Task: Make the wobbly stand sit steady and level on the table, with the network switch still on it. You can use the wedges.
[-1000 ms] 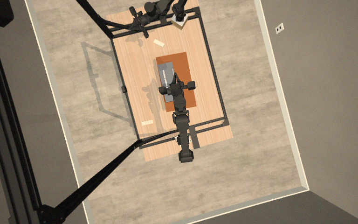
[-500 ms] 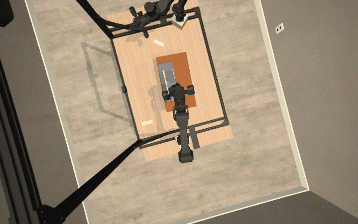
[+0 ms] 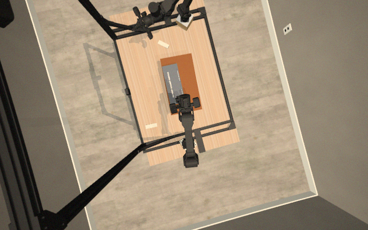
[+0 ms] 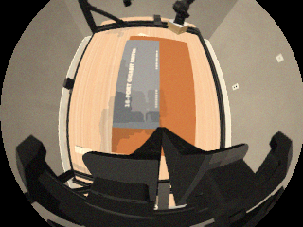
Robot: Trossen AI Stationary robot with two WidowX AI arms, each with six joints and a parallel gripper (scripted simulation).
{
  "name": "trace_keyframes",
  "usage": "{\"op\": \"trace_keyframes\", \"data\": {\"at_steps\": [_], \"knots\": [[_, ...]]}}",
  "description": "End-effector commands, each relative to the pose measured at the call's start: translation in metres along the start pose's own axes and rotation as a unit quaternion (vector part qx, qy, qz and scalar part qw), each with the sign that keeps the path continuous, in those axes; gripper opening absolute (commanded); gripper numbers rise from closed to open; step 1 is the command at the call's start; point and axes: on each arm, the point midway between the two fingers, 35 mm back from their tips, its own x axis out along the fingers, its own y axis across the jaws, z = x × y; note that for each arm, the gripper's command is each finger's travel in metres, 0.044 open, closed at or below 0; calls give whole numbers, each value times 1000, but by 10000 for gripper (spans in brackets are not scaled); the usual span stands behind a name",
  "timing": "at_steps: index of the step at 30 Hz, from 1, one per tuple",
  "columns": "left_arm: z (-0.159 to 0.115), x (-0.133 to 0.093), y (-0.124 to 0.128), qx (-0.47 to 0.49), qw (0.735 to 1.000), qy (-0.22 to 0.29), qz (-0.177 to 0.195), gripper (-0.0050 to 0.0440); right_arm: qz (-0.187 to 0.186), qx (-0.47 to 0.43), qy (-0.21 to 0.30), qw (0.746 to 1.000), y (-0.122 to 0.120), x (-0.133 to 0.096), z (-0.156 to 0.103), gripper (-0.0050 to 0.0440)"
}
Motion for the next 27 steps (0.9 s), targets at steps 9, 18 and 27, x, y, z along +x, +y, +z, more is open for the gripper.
{"op": "trace_keyframes", "data": {"at_steps": [9,18,27], "knots": [[0,0,0,0,1000,0,0,0,37,3,201,979,15,14,-107,0],[-23,5,20,-43,999,26,23,0,37,4,209,977,15,15,-107,0],[-124,3,109,-229,955,111,152,0,37,4,209,977,15,15,-107,0]]}}
